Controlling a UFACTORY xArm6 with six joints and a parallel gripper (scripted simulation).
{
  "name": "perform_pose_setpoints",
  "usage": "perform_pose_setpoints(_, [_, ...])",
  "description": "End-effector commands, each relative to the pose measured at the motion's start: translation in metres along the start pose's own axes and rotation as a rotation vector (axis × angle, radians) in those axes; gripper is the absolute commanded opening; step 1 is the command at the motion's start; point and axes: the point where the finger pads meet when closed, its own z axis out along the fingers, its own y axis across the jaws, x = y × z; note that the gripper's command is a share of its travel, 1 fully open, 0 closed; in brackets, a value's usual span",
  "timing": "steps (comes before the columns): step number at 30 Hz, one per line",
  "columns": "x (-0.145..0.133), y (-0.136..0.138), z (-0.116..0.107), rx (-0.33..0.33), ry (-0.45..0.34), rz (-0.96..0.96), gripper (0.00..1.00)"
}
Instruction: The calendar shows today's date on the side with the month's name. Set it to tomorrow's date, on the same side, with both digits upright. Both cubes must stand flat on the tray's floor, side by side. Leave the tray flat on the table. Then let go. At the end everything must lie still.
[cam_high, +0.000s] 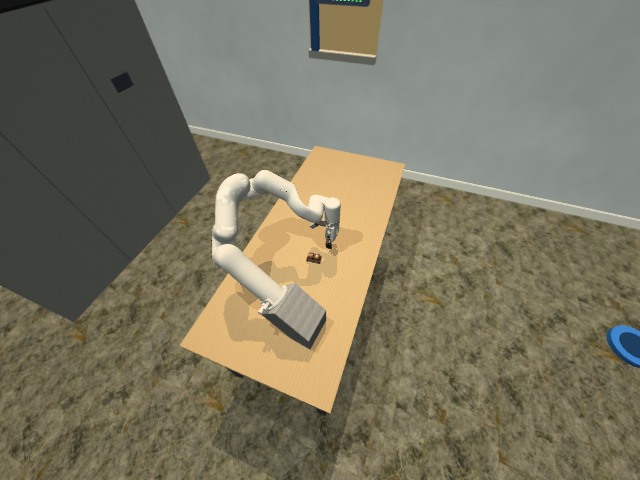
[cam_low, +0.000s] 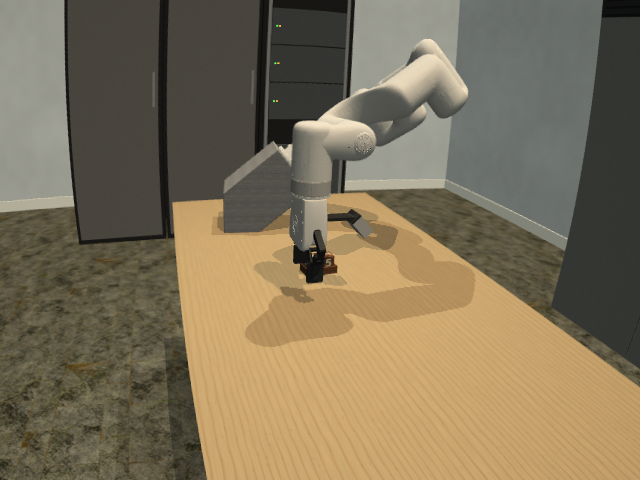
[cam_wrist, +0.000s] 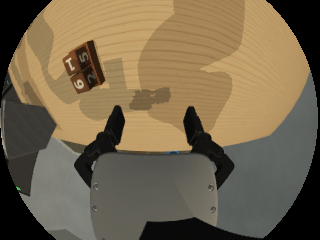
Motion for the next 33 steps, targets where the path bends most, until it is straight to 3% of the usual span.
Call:
perform_pose_setpoints(1, [0.000, 0.001, 0.000, -0.003, -0.001, -0.001, 1.00])
perform_pose_setpoints(14, [0.000, 0.001, 0.032, -0.003, -0.001, -0.001, 1.00])
perform_pose_setpoints(33, [0.000, 0.001, 0.034, -0.003, -0.001, -0.001, 1.00])
